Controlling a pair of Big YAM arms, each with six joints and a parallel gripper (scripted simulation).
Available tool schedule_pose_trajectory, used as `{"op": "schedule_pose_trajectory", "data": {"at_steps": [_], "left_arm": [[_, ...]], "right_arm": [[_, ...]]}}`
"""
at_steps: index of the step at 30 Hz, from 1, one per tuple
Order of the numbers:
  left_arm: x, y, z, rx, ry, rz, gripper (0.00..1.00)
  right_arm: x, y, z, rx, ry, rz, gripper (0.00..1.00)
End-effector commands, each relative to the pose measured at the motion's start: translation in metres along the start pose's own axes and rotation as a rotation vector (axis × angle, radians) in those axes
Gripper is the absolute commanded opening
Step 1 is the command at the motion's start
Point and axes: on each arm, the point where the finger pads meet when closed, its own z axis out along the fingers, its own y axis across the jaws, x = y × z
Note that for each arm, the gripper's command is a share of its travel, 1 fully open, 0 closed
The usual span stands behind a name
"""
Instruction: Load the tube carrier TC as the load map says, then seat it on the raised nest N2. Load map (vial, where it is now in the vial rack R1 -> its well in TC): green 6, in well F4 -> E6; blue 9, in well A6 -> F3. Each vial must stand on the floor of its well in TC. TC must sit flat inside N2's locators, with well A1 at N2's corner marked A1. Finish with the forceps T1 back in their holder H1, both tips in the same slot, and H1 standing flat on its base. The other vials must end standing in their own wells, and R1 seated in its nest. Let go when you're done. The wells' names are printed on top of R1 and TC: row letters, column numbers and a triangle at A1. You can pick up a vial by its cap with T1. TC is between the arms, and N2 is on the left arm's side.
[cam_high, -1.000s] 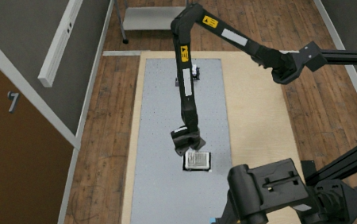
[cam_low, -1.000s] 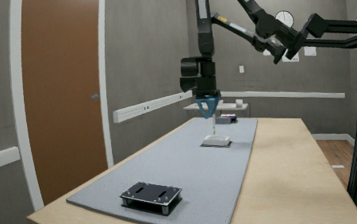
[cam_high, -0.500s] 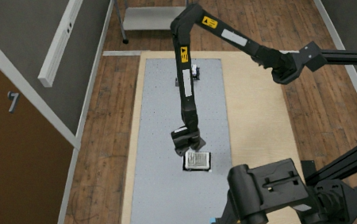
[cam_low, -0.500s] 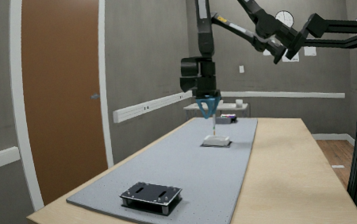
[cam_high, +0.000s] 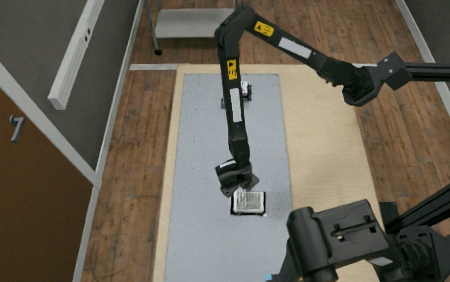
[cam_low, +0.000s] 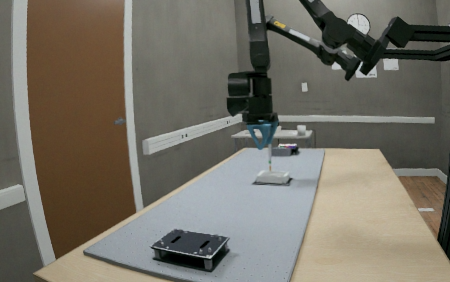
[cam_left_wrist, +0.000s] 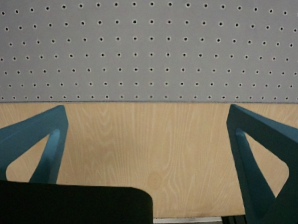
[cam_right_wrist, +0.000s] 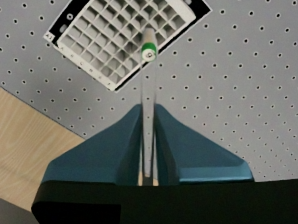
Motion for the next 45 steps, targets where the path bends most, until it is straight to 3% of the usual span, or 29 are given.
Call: {"op": "schedule_pose_trajectory", "data": {"at_steps": [1, 45], "left_arm": [[0.0, 0.0, 0.0, 0.001, -0.002, 0.004, 1.0], [0.0, 0.0, 0.0, 0.001, -0.002, 0.004, 1.0]], "right_arm": [[0.004, 0.001, 0.015, 0.0, 0.016, -0.008, 0.09], [0.005, 0.001, 0.028, 0.002, 0.023, -0.011, 0.09]]}}
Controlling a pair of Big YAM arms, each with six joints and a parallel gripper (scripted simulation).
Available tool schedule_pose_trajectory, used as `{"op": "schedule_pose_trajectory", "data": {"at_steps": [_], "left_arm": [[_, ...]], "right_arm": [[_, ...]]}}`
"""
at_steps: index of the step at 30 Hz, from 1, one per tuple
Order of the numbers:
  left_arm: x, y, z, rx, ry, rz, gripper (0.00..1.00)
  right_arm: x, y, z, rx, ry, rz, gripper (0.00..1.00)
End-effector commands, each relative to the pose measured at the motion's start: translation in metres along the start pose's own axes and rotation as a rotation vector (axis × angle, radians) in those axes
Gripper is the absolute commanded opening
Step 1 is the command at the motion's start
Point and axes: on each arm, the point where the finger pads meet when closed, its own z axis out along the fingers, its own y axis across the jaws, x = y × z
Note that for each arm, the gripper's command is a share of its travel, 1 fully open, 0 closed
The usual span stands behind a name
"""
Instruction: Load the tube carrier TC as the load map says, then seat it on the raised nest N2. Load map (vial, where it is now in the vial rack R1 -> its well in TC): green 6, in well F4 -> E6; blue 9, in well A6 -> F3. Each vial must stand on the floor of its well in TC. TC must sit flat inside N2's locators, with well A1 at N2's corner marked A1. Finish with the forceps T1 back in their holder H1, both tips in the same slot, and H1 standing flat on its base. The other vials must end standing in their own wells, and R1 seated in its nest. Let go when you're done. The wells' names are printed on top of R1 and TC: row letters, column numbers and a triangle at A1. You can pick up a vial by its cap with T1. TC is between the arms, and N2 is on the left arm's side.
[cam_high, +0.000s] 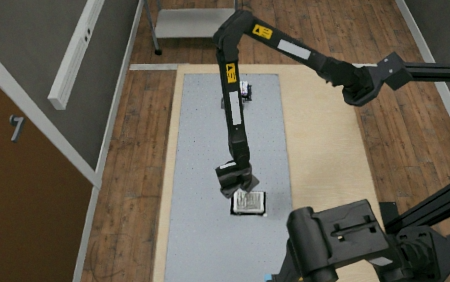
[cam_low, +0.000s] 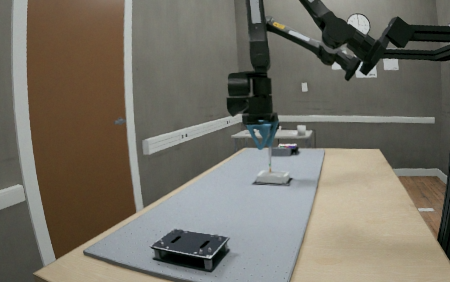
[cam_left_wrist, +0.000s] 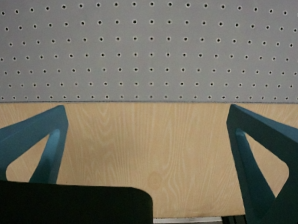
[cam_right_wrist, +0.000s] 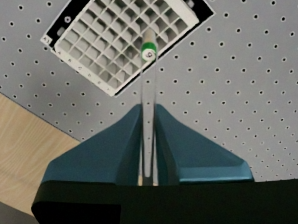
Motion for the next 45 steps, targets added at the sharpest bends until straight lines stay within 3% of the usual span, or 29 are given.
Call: {"op": "schedule_pose_trajectory", "data": {"at_steps": [1, 45], "left_arm": [[-0.0001, -0.0002, -0.0005, 0.001, -0.002, 0.004, 1.0], [-0.0001, -0.0002, -0.0005, 0.001, -0.002, 0.004, 1.0]], "right_arm": [[0.0061, 0.0, 0.0169, 0.003, 0.021, -0.008, 0.09], [0.0057, 0.0001, 0.0226, 0.003, 0.02, -0.007, 0.09]]}}
